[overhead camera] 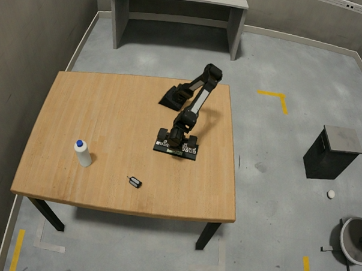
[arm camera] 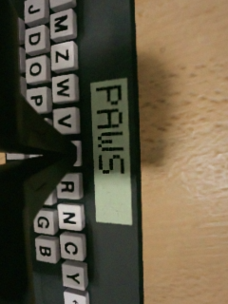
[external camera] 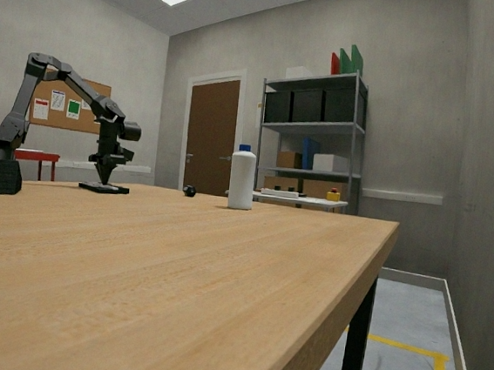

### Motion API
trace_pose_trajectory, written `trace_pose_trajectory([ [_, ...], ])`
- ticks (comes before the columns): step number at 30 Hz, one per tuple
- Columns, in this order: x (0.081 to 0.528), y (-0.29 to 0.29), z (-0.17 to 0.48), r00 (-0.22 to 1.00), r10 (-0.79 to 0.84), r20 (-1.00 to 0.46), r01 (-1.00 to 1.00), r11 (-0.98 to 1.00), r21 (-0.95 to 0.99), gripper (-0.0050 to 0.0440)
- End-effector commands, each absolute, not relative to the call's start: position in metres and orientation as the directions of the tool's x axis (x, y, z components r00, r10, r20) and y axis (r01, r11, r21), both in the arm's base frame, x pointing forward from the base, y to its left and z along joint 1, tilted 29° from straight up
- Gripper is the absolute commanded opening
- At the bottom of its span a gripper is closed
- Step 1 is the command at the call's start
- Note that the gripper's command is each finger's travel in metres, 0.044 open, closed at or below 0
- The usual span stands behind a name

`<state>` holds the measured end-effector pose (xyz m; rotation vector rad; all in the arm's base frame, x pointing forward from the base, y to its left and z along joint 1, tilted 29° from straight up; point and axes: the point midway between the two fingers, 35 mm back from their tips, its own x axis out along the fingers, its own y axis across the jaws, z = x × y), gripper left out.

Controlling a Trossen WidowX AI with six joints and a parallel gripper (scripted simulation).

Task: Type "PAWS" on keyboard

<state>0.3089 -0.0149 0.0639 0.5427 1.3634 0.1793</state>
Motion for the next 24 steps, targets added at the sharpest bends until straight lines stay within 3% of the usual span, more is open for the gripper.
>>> trace_pose_trajectory([
  [1,0.308,-0.013,0.063,0.212,0.427,-0.879,0.186,0.866,0.465,-0.005],
  [24,0.305,-0.031,0.101,0.237,0.422,-0.875,0.173,0.868,0.466,-0.005],
])
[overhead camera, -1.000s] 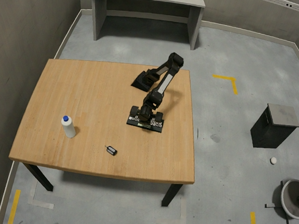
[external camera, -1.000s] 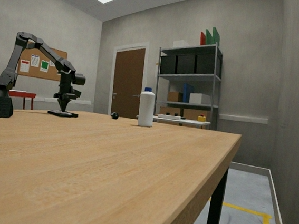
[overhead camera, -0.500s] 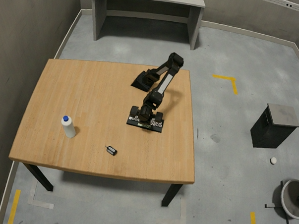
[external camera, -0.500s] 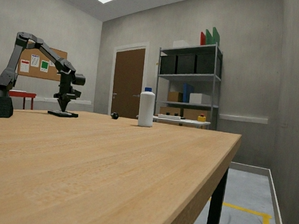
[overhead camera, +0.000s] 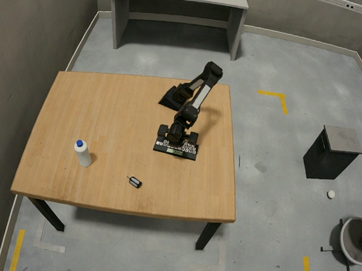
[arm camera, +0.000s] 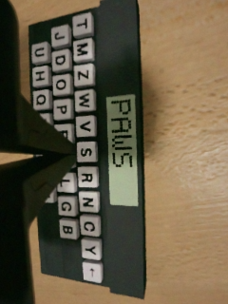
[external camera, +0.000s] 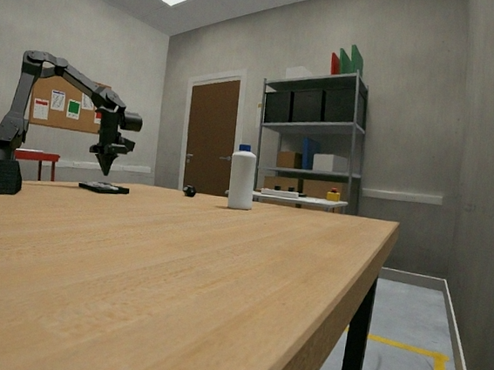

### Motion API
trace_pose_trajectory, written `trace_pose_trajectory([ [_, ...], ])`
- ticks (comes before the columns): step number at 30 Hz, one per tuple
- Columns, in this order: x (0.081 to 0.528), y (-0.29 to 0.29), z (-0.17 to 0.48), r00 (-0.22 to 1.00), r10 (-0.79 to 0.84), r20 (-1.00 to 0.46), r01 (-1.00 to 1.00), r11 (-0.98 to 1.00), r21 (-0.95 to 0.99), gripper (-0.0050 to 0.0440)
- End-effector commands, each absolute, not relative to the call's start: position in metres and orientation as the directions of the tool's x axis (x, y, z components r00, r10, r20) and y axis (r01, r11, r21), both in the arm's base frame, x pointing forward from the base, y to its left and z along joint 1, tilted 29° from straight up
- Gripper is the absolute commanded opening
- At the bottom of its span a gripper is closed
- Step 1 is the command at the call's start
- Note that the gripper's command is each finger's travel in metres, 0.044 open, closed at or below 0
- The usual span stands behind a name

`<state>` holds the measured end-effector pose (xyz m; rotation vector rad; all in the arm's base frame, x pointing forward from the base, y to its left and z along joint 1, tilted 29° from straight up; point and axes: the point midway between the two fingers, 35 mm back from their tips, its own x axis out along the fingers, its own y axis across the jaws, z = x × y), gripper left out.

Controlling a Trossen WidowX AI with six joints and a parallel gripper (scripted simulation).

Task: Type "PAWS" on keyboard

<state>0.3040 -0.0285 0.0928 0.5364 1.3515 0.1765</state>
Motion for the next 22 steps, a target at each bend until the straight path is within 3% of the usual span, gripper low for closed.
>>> trace_pose_trajectory([
  [1,0.302,-0.028,0.101,0.236,0.421,-0.876,0.175,0.868,0.465,-0.005],
  [11,0.265,0.026,0.109,0.227,0.422,-0.878,0.18,0.867,0.464,-0.005],
  [22,0.264,0.027,0.11,0.227,0.423,-0.877,0.18,0.867,0.464,-0.005],
])
